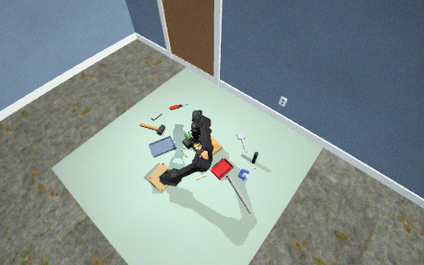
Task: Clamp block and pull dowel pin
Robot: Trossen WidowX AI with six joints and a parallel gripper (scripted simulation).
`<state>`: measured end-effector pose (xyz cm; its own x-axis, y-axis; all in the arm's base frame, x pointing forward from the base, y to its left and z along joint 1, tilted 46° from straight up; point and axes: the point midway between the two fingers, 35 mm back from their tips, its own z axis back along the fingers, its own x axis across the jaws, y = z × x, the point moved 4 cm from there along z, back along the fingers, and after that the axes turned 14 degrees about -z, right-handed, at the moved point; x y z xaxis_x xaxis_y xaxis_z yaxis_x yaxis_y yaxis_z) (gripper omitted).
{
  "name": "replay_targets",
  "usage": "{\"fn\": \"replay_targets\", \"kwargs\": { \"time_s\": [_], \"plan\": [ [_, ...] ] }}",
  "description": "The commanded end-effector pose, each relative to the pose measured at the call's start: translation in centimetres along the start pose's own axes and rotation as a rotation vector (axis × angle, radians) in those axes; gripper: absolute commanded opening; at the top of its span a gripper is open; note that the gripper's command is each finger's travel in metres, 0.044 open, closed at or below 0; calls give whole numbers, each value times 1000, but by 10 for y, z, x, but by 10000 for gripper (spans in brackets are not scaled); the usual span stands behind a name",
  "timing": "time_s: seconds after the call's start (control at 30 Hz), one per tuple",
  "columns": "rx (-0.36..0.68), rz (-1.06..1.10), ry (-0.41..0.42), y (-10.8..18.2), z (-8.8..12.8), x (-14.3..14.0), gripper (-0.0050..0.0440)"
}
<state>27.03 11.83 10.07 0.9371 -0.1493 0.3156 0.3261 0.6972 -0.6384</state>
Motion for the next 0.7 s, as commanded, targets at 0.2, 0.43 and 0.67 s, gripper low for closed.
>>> {"fn": "replay_targets", "kwargs": {
  "time_s": [0.2, 0.43, 0.67],
  "plan": [
    [-9, 5, 4, -2, -16, -2, 440],
    [-10, 4, 4, -3, -27, -3, 440],
    [-10, 4, 4, -3, -27, -3, 400]
  ]
}}
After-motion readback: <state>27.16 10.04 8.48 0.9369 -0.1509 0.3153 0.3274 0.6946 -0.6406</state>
